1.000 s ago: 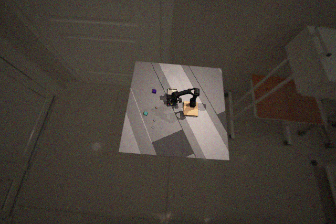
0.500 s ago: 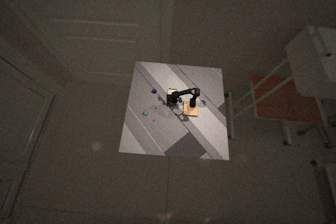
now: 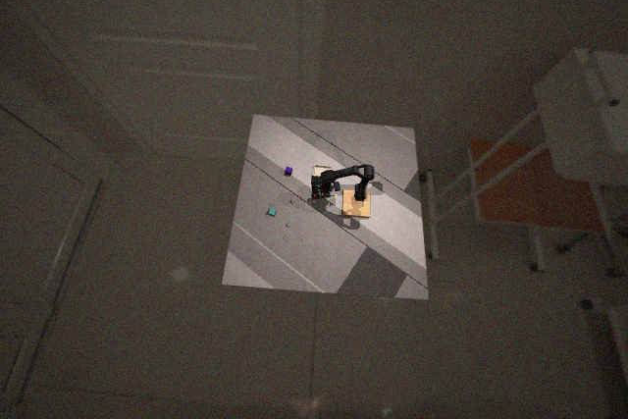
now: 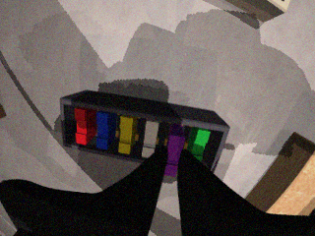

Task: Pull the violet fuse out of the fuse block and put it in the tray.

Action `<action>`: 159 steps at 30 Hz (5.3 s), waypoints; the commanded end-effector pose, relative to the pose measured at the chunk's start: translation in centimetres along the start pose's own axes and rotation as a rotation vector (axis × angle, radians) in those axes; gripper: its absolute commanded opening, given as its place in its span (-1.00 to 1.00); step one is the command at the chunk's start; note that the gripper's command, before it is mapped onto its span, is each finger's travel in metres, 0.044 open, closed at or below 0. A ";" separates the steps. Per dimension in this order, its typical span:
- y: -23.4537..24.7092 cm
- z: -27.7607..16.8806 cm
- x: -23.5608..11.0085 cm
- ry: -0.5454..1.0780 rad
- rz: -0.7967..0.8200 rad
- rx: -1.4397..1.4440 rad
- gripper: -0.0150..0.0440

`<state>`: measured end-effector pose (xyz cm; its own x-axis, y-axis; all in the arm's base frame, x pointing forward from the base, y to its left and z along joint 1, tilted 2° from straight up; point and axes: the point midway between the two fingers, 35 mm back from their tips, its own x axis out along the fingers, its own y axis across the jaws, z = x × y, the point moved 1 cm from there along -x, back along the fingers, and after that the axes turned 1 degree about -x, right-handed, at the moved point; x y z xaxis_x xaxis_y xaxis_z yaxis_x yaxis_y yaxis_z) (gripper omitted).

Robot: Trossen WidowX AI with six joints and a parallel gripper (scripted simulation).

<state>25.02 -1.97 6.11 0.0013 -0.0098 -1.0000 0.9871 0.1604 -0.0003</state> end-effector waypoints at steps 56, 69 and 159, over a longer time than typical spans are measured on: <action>-0.1 0.0 -4.4 -0.003 -0.003 -0.002 -0.49; 0.7 5.9 -4.7 -0.008 -0.001 -0.002 -0.49; -1.6 17.6 -4.7 -0.021 0.000 -0.001 0.63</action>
<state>26.25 -19.52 10.93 0.0042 -0.0301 -0.9995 0.9868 0.1617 -0.0007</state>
